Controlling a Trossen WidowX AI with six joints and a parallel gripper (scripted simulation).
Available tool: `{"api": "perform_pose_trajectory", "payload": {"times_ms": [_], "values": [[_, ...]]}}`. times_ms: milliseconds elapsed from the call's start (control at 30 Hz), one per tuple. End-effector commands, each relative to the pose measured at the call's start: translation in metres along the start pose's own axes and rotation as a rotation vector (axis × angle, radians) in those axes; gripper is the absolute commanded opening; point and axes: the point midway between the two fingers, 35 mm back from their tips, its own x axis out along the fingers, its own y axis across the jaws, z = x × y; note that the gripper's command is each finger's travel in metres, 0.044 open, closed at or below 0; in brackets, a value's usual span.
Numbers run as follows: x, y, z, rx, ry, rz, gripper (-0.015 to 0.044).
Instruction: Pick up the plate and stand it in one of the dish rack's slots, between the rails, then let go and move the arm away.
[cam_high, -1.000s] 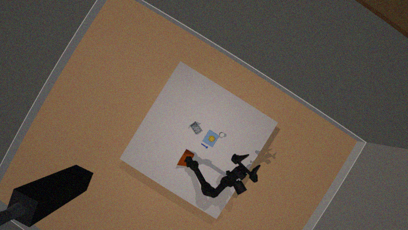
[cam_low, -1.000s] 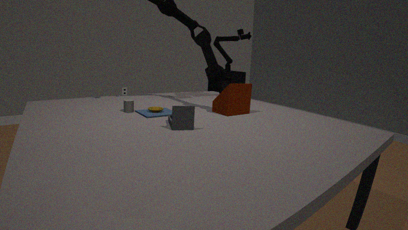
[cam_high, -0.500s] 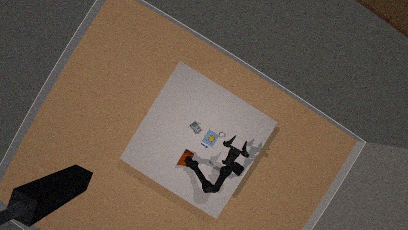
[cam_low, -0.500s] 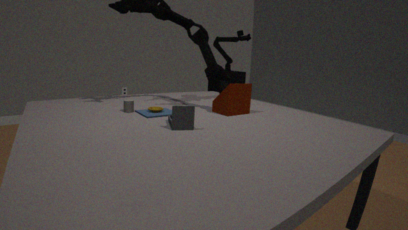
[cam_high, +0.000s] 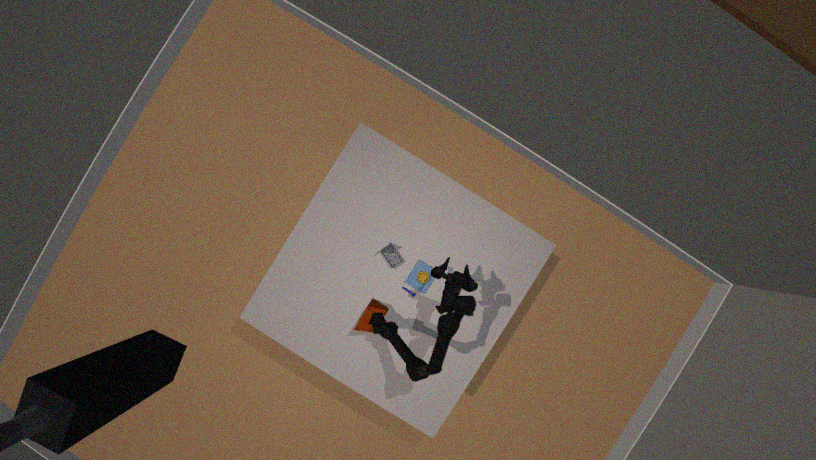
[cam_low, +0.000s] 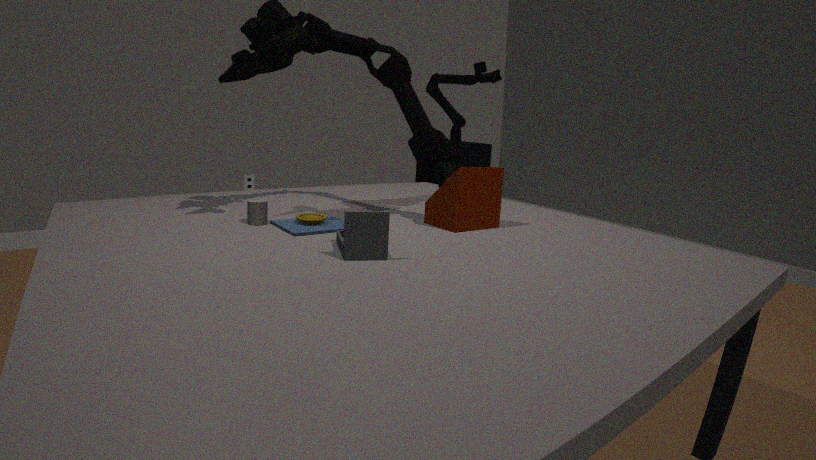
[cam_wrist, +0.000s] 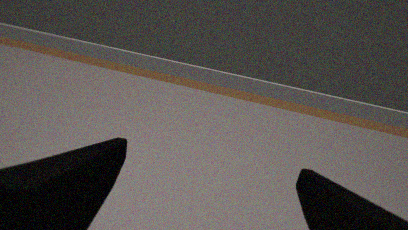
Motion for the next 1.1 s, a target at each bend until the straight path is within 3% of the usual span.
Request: {"api": "perform_pose_trajectory", "payload": {"times_ms": [0, 433, 867, 1067], "values": [[0.015, 0.013, -0.039, 0.036, 0.147, 0.01, 0.04], [0.028, 0.042, -0.154, 0.108, 0.576, -0.019, 0.04], [0.001, 0.045, -0.256, 0.106, 0.981, -0.136, 0.04], [-0.003, 0.049, -0.265, 0.102, 1.021, -0.152, 0.04]]}}
